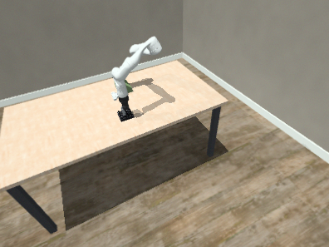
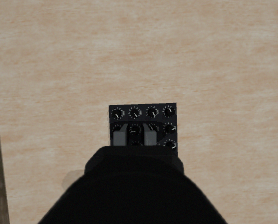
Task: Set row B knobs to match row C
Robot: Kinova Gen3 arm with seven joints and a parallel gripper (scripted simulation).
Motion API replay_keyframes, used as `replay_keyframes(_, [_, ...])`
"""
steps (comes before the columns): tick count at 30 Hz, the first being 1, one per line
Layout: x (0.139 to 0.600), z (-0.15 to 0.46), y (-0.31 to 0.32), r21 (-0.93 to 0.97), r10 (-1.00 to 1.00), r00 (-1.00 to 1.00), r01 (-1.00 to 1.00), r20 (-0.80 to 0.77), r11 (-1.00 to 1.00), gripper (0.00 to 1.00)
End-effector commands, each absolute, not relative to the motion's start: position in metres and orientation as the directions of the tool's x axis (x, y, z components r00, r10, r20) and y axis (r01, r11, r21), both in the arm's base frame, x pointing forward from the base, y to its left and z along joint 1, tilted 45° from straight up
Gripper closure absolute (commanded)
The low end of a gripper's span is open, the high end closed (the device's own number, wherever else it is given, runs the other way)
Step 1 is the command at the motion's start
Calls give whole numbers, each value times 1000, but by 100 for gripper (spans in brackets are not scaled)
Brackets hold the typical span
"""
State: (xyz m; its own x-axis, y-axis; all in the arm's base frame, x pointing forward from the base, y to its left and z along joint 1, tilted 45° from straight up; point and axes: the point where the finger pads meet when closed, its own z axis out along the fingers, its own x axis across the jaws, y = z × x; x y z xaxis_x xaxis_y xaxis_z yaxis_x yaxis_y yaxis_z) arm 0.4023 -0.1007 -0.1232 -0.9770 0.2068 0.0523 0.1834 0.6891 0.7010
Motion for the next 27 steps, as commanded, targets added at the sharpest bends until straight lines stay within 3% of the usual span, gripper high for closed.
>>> replay_keyframes(1, [403, -123, -102, 700, 208, -977, 183, 51, 690, 54])
replay_keyframes(27, [398, -96, -128, 700, 208, -977, 184, 51, 690, 54])
